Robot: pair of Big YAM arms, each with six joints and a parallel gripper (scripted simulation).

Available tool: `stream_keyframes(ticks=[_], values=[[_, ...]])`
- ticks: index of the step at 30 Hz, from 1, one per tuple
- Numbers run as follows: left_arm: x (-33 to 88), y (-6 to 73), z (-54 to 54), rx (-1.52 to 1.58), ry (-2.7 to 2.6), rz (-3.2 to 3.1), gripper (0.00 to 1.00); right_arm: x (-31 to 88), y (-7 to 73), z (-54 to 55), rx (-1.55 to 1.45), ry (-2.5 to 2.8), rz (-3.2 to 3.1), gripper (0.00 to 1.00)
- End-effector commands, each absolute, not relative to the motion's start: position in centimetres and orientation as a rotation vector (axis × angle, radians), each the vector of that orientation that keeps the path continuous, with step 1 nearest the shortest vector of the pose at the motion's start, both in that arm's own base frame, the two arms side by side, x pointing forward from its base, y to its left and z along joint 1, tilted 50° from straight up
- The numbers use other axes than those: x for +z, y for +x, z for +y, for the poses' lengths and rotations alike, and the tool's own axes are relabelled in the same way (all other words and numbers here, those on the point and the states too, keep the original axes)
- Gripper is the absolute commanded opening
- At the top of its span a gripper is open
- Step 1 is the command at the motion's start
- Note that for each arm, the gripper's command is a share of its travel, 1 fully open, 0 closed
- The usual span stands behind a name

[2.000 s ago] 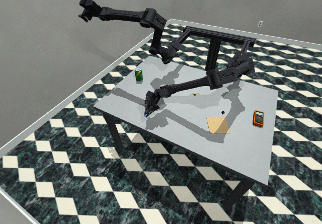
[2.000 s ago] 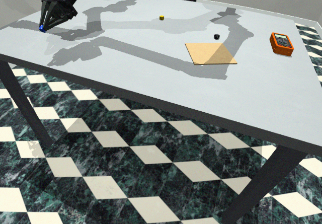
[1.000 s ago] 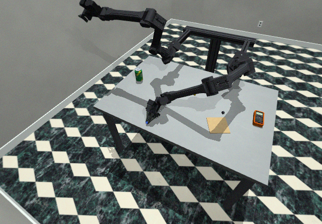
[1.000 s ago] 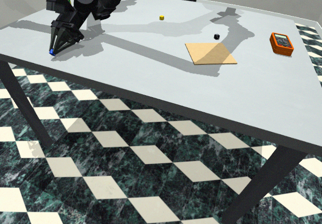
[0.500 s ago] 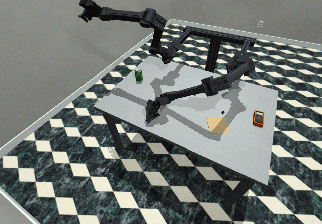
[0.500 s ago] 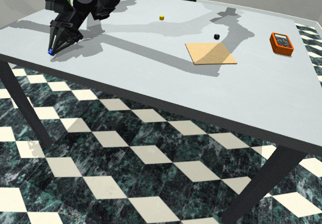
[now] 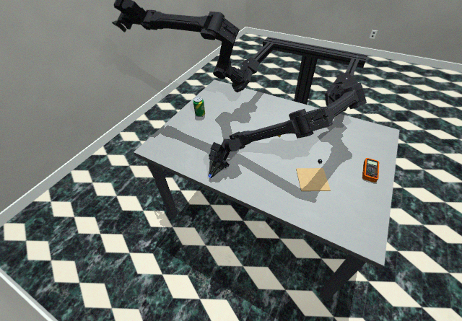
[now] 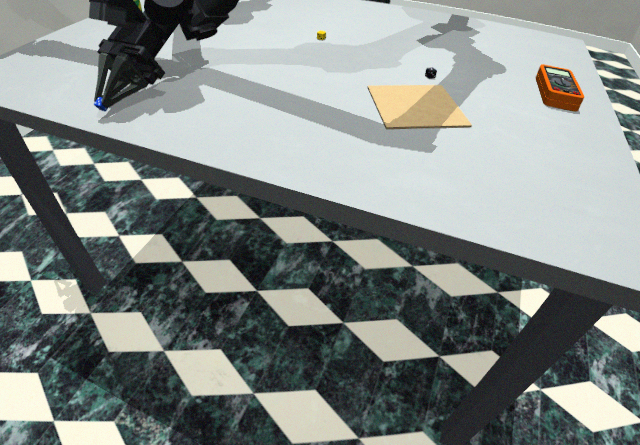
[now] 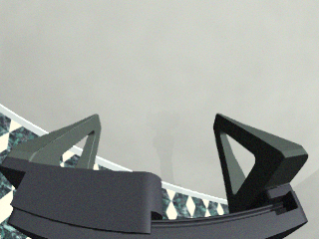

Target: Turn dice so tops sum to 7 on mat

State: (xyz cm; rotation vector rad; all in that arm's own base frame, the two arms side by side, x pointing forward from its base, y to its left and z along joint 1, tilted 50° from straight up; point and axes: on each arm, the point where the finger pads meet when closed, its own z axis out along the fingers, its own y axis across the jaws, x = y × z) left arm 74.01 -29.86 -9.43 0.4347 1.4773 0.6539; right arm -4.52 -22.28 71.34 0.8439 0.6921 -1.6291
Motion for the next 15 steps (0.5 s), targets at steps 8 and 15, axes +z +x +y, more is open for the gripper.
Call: stream_keyframes(ticks=[8,15], values=[[-9.77,75.33,-28.21,0.656,0.399,1.468,0.11,74.57,-4.40,-19.60,-1.653,0.797,0.640,1.00],[-9.97,75.48,-27.97,0.656,0.398,1.467,0.11,74.57,-4.40,-19.60,-1.653,0.797,0.640,1.00]])
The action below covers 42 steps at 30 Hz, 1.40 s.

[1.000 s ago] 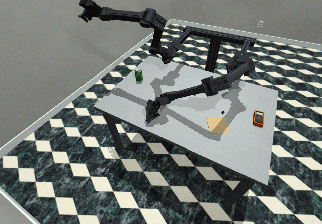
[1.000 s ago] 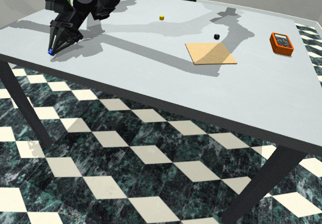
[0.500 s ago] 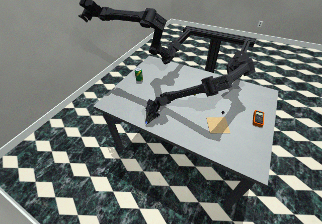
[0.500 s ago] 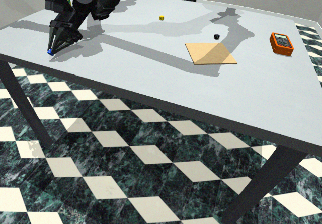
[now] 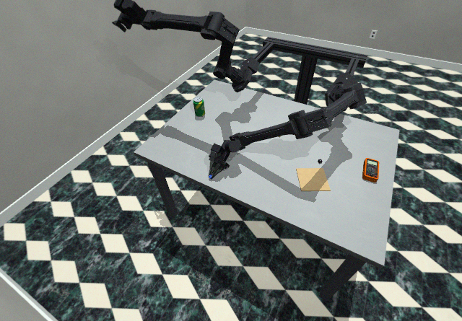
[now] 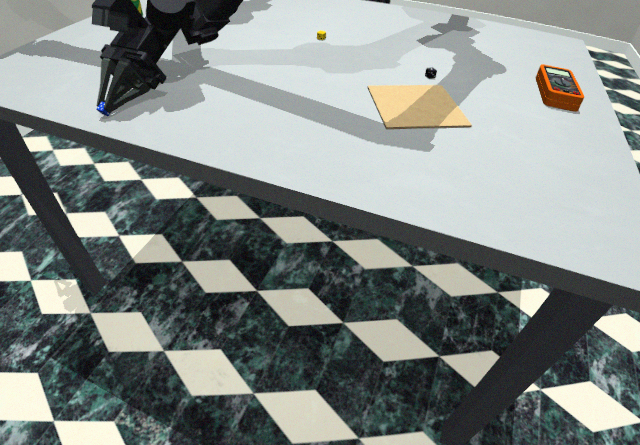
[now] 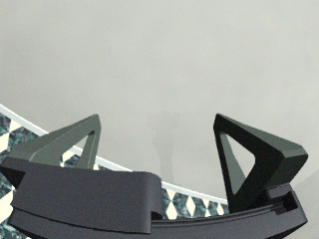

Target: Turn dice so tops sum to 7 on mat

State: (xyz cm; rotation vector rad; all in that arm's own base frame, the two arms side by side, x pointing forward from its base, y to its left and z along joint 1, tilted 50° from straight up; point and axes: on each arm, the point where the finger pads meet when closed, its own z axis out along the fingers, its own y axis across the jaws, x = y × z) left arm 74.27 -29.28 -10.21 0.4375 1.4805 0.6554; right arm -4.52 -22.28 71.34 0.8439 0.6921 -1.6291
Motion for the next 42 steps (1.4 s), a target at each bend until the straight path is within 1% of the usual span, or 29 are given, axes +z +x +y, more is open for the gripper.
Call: stream_keyframes(ticks=[1,42], values=[[-9.99,75.49,-27.95,0.656,0.398,1.467,0.11,74.57,-4.40,-19.60,-1.653,0.797,0.640,1.00],[-10.08,75.65,-27.78,0.656,0.396,1.465,0.11,74.57,-4.40,-19.60,-1.653,0.797,0.640,1.00]])
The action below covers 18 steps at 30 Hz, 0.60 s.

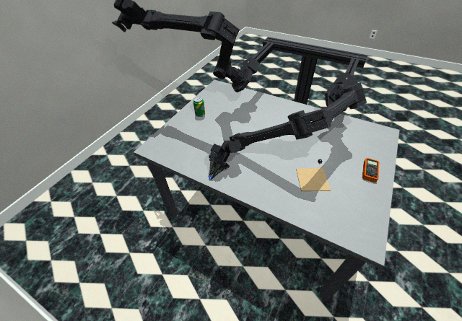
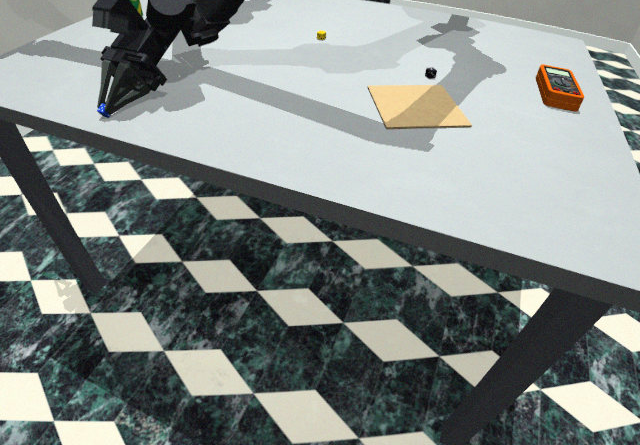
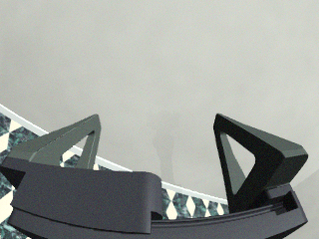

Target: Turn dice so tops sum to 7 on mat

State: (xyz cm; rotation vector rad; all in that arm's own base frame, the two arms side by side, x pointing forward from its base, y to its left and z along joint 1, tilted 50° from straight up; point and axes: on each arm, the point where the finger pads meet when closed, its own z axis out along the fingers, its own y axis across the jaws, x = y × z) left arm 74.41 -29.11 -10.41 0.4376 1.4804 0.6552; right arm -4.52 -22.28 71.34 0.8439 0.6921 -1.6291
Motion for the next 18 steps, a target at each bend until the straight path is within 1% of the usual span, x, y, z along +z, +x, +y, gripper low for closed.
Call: stream_keyframes(ticks=[1,18], values=[[-10.08,75.65,-27.78,0.656,0.396,1.465,0.11,74.57,-4.40,-19.60,-1.653,0.797,0.640,1.00],[-9.95,75.68,-27.78,0.656,0.395,1.465,0.11,74.57,-4.40,-19.60,-1.653,0.797,0.640,1.00]])
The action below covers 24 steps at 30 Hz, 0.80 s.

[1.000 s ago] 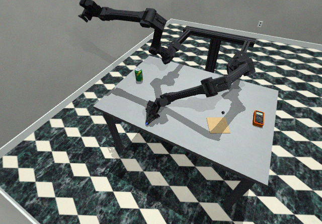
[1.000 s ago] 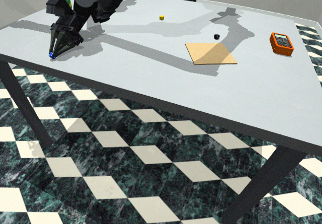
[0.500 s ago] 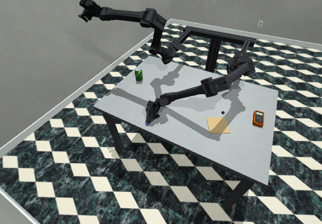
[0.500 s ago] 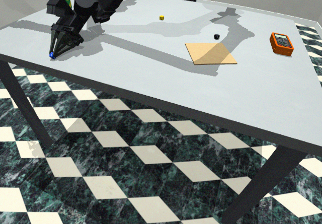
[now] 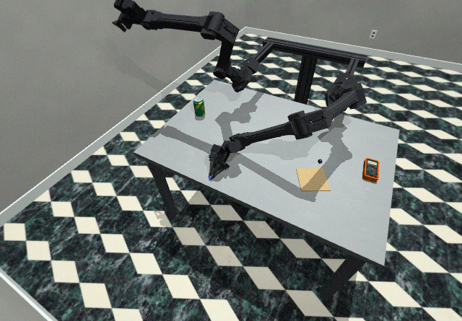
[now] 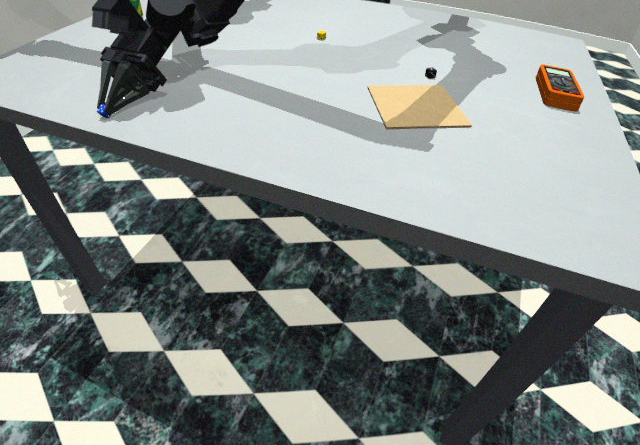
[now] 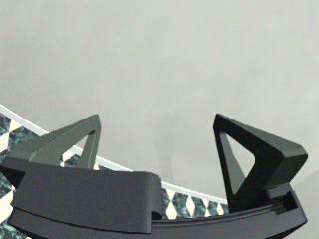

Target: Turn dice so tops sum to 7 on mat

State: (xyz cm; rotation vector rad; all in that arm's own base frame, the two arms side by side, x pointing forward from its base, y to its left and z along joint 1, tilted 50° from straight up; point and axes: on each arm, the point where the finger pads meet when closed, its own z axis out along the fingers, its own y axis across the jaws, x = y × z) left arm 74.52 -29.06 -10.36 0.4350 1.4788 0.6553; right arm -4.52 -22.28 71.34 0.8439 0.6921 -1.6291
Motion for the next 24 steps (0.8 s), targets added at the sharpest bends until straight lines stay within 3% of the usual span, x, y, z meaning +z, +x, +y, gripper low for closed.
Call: stream_keyframes(ticks=[1,24], values=[[-9.95,75.68,-27.78,0.656,0.395,1.465,0.11,74.57,-4.40,-19.60,-1.653,0.797,0.640,1.00],[-10.17,75.70,-27.71,0.656,0.396,1.466,0.11,74.57,-4.40,-19.60,-1.653,0.797,0.640,1.00]])
